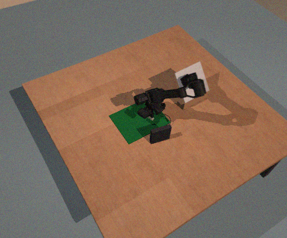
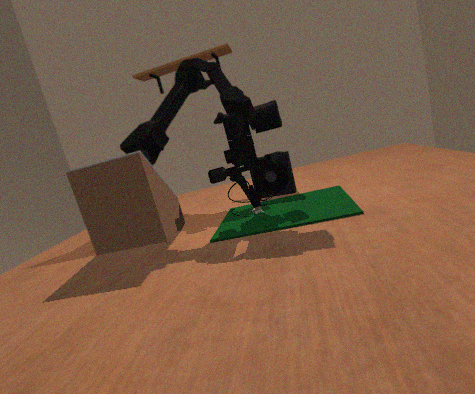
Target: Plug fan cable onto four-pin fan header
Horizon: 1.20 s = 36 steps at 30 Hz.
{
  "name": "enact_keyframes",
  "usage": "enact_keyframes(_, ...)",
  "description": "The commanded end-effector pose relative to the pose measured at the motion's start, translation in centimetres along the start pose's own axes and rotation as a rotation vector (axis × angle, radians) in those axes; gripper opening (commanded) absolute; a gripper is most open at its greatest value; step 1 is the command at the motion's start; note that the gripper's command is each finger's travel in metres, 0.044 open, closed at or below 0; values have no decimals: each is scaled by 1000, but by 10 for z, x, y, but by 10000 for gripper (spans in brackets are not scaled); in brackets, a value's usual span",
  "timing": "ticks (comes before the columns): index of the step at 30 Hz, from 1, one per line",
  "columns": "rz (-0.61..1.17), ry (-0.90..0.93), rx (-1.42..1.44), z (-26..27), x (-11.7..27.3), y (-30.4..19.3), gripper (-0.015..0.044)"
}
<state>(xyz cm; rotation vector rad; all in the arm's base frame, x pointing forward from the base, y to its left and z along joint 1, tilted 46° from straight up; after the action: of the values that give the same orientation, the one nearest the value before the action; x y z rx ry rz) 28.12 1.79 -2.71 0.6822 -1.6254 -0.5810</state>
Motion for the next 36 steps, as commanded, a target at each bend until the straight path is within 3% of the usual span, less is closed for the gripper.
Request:
enact_keyframes(1,-4,5,11,-1,-5,1,0)
enact_keyframes(16,-4,5,11,-1,-5,1,0)
enact_keyframes(26,0,0,0,0,0,0,260)
enact_keyframes(29,0,0,1,0,2,0,260)
enact_keyframes(33,1,5,9,-1,46,-1,260)
enact_keyframes(36,-1,5,11,-1,55,-1,260)
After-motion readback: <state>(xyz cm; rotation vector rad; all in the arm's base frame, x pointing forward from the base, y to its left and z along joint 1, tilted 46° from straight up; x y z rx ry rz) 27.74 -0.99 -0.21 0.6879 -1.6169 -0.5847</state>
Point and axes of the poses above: the point midway between the two fingers, 35 mm back from their tips, its own x axis back along the fingers, its own z axis across the jaws, y = z × x, the point moved 4 cm from there along x, back along the fingers, and after that the axes turned 6 degrees about -x, right-handed, at the moved point
